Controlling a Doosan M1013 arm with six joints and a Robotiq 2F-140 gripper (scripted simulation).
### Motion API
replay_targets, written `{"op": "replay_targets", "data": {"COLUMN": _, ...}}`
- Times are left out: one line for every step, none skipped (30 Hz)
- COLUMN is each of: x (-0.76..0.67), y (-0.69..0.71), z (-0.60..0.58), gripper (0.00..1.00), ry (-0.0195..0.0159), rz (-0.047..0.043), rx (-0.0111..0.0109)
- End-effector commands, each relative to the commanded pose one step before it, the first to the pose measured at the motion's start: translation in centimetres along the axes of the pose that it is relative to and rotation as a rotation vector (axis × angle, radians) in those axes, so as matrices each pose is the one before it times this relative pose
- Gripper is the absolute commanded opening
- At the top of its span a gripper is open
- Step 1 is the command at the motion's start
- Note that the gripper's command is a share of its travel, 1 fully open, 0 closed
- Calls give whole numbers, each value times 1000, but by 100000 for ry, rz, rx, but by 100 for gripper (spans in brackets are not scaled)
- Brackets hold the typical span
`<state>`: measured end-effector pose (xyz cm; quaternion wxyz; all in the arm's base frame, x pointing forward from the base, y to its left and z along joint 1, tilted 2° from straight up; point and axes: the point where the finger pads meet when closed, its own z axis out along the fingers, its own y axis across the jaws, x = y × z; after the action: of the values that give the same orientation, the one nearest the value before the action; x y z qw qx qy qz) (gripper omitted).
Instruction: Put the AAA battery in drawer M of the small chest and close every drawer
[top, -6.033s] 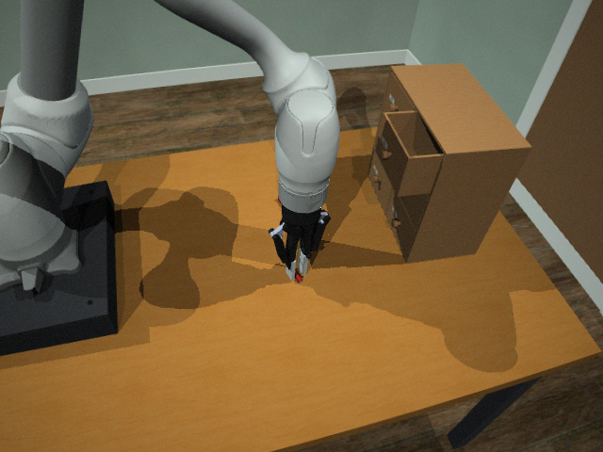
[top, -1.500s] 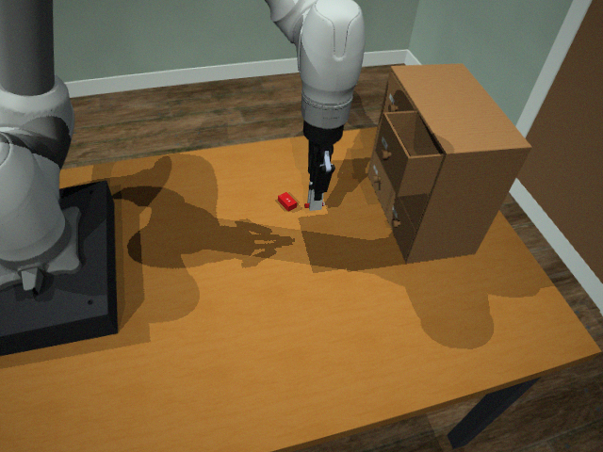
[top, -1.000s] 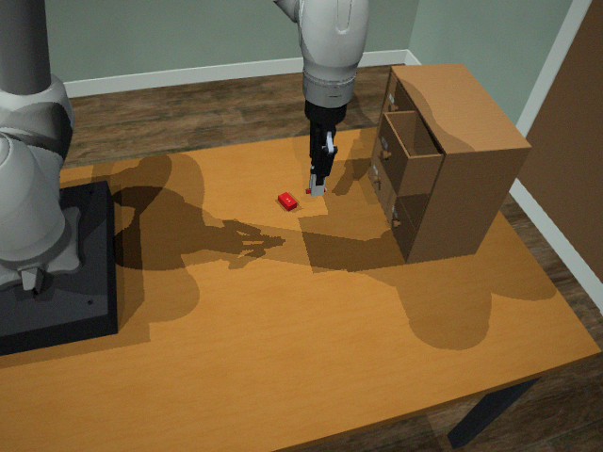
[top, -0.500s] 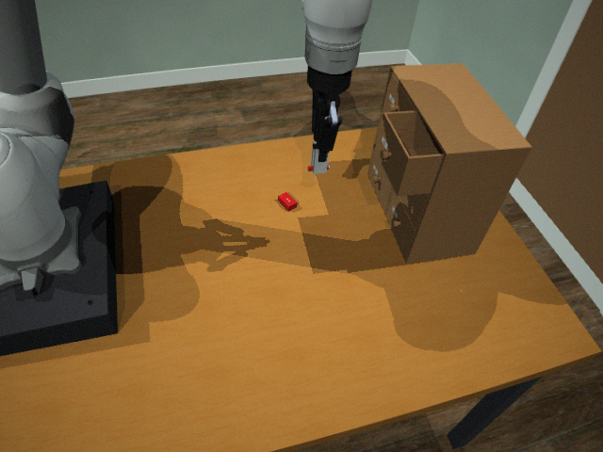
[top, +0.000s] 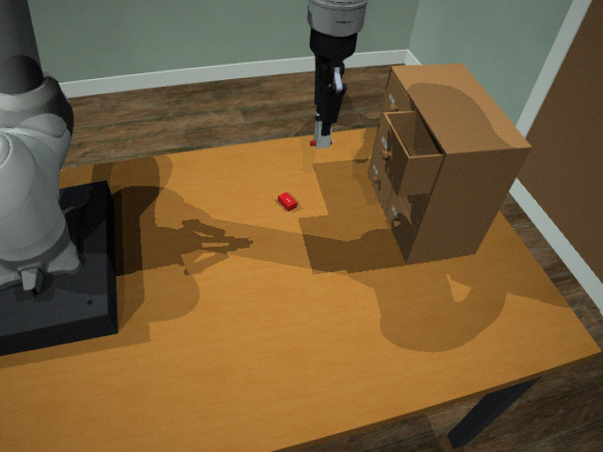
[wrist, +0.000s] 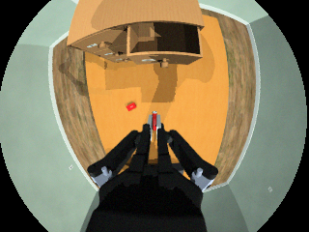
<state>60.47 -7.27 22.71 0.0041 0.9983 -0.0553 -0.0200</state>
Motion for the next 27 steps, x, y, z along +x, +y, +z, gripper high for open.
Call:
{"op": "replay_targets", "data": {"x": 0, "y": 0, "z": -1171, "gripper": 3, "ry": -20, "rz": -2, "rx": 17}}
{"op": "replay_targets", "data": {"x": 0, "y": 0, "z": -394, "gripper": 3, "ry": 0, "rz": 0, "rx": 0}}
{"op": "replay_targets", "data": {"x": 0, "y": 0, "z": -379, "gripper": 3, "ry": 0, "rz": 0, "rx": 0}}
{"op": "replay_targets", "data": {"x": 0, "y": 0, "z": -363, "gripper": 3, "ry": 0, "rz": 0, "rx": 0}}
{"op": "replay_targets", "data": {"x": 0, "y": 0, "z": -347, "gripper": 3, "ry": 0, "rz": 0, "rx": 0}}
{"op": "replay_targets", "data": {"x": 0, "y": 0, "z": -330, "gripper": 3, "ry": 0, "rz": 0, "rx": 0}}
{"op": "replay_targets", "data": {"x": 0, "y": 0, "z": 0, "gripper": 3, "ry": 0, "rz": 0, "rx": 0}}
{"op": "replay_targets", "data": {"x": 0, "y": 0, "z": 0, "gripper": 3, "ry": 0, "rz": 0, "rx": 0}}
{"op": "replay_targets", "data": {"x": 0, "y": 0, "z": -313, "gripper": 3, "ry": 0, "rz": 0, "rx": 0}}
{"op": "replay_targets", "data": {"x": 0, "y": 0, "z": -296, "gripper": 3, "ry": 0, "rz": 0, "rx": 0}}
{"op": "replay_targets", "data": {"x": 1, "y": 0, "z": -278, "gripper": 3, "ry": 0, "rz": 0, "rx": 0}}
{"op": "replay_targets", "data": {"x": 0, "y": 0, "z": -261, "gripper": 3, "ry": 0, "rz": 0, "rx": 0}}
{"op": "replay_targets", "data": {"x": 0, "y": 0, "z": -243, "gripper": 3, "ry": 0, "rz": 0, "rx": 0}}
{"op": "replay_targets", "data": {"x": 0, "y": 0, "z": -225, "gripper": 3, "ry": 0, "rz": 0, "rx": 0}}
{"op": "replay_targets", "data": {"x": 1, "y": 0, "z": -207, "gripper": 3, "ry": 0, "rz": 0, "rx": 0}}
{"op": "replay_targets", "data": {"x": 0, "y": 0, "z": -189, "gripper": 3, "ry": 0, "rz": 0, "rx": 0}}
{"op": "replay_targets", "data": {"x": 0, "y": 0, "z": -171, "gripper": 3, "ry": 0, "rz": 0, "rx": 0}}
{"op": "replay_targets", "data": {"x": 0, "y": 0, "z": -154, "gripper": 3, "ry": 0, "rz": 0, "rx": 0}}
{"op": "replay_targets", "data": {"x": 0, "y": 0, "z": -137, "gripper": 3, "ry": 0, "rz": 0, "rx": 0}}
{"op": "replay_targets", "data": {"x": 0, "y": 0, "z": -121, "gripper": 3, "ry": 0, "rz": 0, "rx": 0}}
{"op": "replay_targets", "data": {"x": 0, "y": 0, "z": -105, "gripper": 3, "ry": 0, "rz": 0, "rx": 0}}
{"op": "replay_targets", "data": {"x": 0, "y": 0, "z": -89, "gripper": 3, "ry": 0, "rz": 0, "rx": 0}}
{"op": "replay_targets", "data": {"x": 0, "y": 0, "z": -75, "gripper": 3, "ry": 0, "rz": 0, "rx": 0}}
{"op": "replay_targets", "data": {"x": 0, "y": 0, "z": 0, "gripper": 3, "ry": 0, "rz": 0, "rx": 0}}
{"op": "replay_targets", "data": {"x": 0, "y": 0, "z": 0, "gripper": 3, "ry": 0, "rz": 0, "rx": 0}}
{"op": "replay_targets", "data": {"x": 0, "y": 0, "z": -62, "gripper": 3, "ry": 0, "rz": 0, "rx": 0}}
{"op": "replay_targets", "data": {"x": 0, "y": 0, "z": -49, "gripper": 3, "ry": 0, "rz": 0, "rx": 0}}
